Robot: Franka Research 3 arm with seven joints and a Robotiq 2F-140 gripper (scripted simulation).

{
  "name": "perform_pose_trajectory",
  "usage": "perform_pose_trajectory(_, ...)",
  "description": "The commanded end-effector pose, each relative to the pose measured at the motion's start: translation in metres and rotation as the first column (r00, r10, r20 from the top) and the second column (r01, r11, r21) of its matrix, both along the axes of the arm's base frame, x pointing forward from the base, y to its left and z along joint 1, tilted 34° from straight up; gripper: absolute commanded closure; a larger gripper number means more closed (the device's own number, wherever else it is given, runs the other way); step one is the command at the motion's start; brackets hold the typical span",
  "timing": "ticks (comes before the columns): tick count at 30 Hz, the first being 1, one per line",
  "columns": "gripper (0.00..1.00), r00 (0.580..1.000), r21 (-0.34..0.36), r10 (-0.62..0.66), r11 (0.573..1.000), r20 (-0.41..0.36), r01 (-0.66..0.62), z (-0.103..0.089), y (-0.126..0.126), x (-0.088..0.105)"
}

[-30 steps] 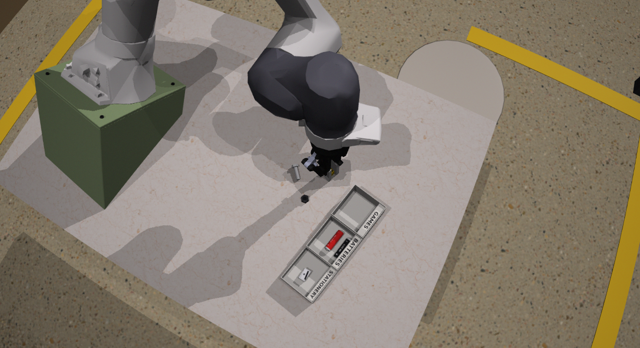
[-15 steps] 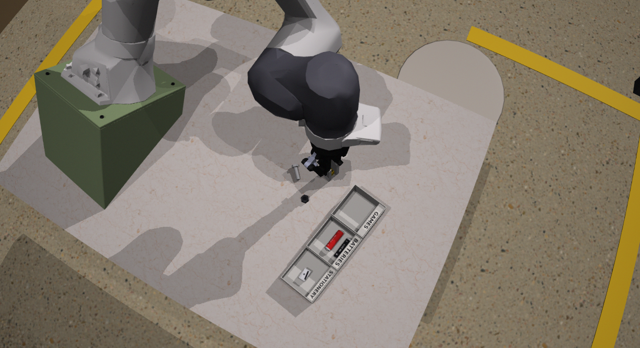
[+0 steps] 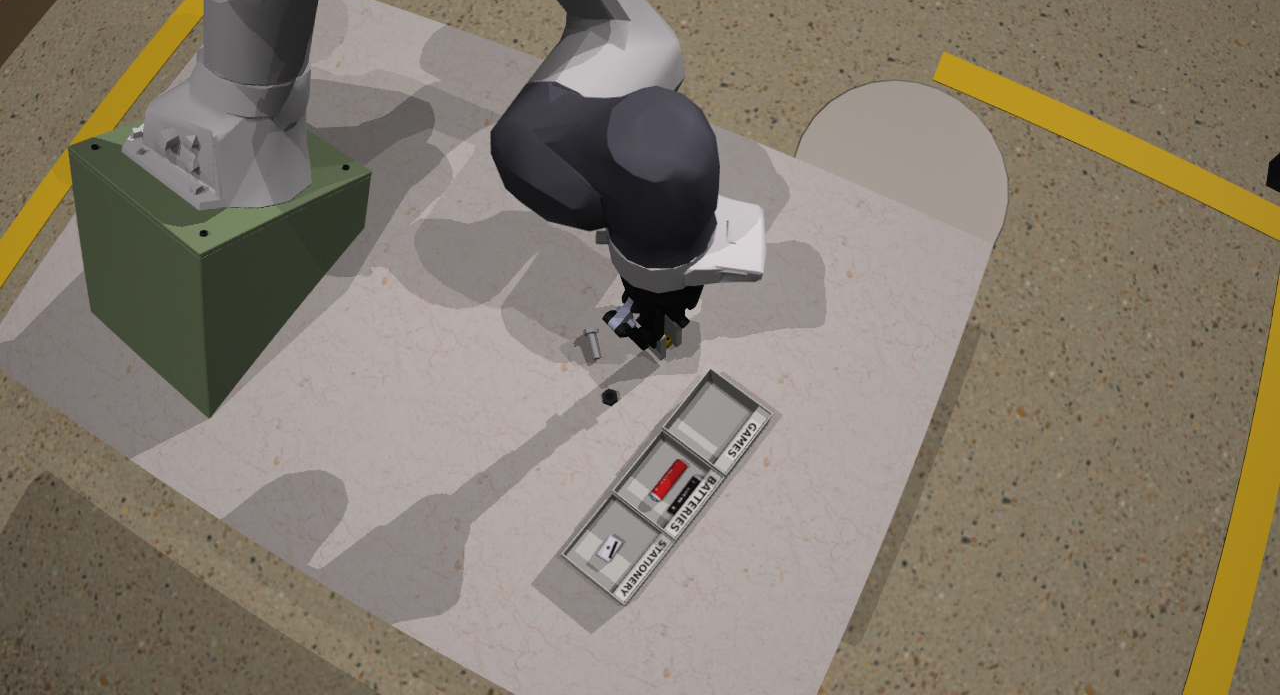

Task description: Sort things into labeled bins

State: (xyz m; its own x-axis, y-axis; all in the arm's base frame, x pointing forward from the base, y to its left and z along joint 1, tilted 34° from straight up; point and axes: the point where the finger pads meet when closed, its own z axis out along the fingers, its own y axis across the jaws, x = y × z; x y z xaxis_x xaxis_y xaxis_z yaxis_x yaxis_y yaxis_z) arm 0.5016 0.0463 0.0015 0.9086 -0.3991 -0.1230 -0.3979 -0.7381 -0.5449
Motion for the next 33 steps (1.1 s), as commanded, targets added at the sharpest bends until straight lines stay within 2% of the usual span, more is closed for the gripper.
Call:
perform_pose_trajectory(1, 0.93, 1.000, 0.002, 0.008, 1.000, -0.009, -0.008, 0.006, -0.004, -0.005)
perform_pose_trajectory(12, 0.93, 1.000, 0.002, 0.008, 1.000, -0.009, -0.008, 0.034, -0.022, -0.009)
perform_pose_trajectory(33, 0.93, 1.000, 0.002, 0.008, 1.000, -0.009, -0.008, 0.034, -0.022, -0.009)
